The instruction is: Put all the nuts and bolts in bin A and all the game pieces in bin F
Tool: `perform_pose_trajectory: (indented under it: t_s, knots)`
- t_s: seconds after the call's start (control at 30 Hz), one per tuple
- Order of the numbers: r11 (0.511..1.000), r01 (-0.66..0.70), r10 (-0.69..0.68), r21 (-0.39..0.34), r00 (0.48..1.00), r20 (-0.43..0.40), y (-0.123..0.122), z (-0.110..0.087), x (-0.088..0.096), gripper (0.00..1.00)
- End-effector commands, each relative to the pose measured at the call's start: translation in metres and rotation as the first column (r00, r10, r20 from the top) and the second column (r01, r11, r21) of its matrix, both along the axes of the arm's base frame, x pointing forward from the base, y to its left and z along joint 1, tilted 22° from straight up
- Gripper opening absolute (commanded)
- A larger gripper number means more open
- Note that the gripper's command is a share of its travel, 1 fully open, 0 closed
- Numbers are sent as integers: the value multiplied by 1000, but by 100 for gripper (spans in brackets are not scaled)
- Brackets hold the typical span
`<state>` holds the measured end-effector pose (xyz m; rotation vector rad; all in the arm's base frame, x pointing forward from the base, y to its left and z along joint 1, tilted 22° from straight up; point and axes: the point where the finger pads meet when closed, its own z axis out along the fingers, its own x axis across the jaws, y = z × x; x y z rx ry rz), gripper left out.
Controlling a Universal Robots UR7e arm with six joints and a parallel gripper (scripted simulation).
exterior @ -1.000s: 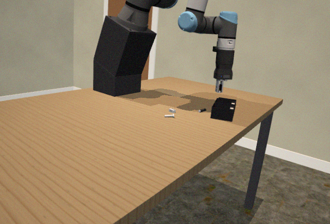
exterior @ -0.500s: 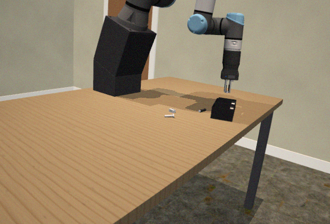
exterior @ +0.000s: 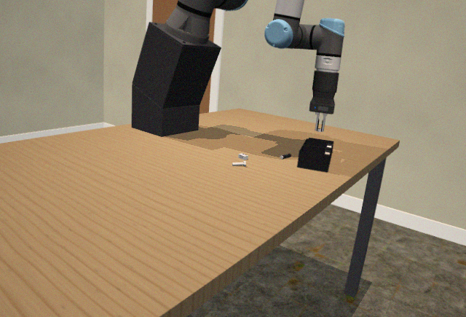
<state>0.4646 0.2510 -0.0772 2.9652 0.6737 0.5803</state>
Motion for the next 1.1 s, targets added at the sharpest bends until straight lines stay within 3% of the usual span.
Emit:
perform_pose_trajectory:
  t_s: [0.0,0.27,1.07]
  knots:
    - [1000,5,-5,1,1000,0,0,0,0,34]
    - [1000,5,-5,1,1000,0,-1,1,0,34]
    - [1000,6,-6,2,1000,2,1,-40,18,34]
